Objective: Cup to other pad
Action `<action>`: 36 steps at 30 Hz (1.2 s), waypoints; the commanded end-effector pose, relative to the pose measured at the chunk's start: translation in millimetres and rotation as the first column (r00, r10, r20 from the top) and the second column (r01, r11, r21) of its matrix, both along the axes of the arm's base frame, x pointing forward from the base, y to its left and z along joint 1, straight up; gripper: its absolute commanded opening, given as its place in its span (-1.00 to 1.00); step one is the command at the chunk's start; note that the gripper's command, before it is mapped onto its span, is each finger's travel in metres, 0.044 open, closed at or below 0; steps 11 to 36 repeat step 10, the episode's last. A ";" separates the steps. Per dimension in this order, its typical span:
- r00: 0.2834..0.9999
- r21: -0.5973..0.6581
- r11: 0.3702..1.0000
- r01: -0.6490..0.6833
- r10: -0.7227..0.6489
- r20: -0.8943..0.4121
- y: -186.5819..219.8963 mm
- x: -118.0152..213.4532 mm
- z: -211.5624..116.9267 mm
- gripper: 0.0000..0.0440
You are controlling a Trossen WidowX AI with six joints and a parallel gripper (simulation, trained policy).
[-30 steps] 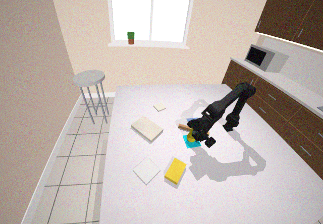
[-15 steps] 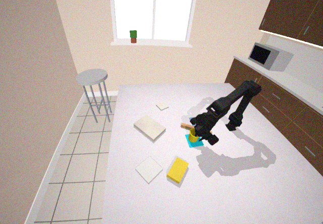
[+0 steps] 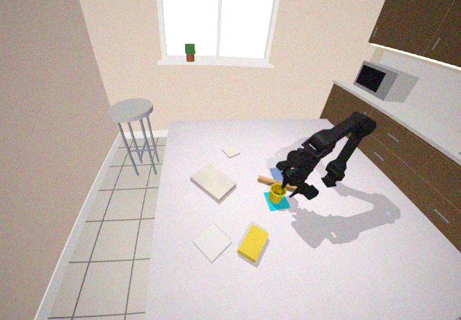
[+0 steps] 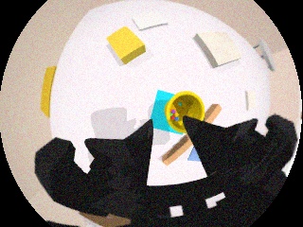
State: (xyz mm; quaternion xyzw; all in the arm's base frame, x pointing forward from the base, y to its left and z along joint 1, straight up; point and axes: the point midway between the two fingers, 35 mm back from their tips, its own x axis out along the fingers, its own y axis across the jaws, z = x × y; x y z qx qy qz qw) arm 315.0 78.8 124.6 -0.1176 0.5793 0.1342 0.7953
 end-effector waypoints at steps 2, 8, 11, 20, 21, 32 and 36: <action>1.000 0.020 1.000 0.010 -0.011 0.029 -0.5 -0.4 15.0 0.15; 0.997 0.037 0.999 0.035 -0.037 0.065 -5.3 1.6 35.5 0.79; 0.996 0.043 0.998 0.043 -0.046 0.079 -7.1 3.1 42.4 1.00; 0.996 0.043 0.998 0.043 -0.046 0.079 -7.1 3.1 42.4 1.00; 0.996 0.043 0.998 0.043 -0.046 0.079 -7.1 3.1 42.4 1.00; 0.996 0.043 0.998 0.043 -0.046 0.079 -7.1 3.1 42.4 1.00; 0.996 0.043 0.998 0.043 -0.046 0.079 -7.1 3.1 42.4 1.00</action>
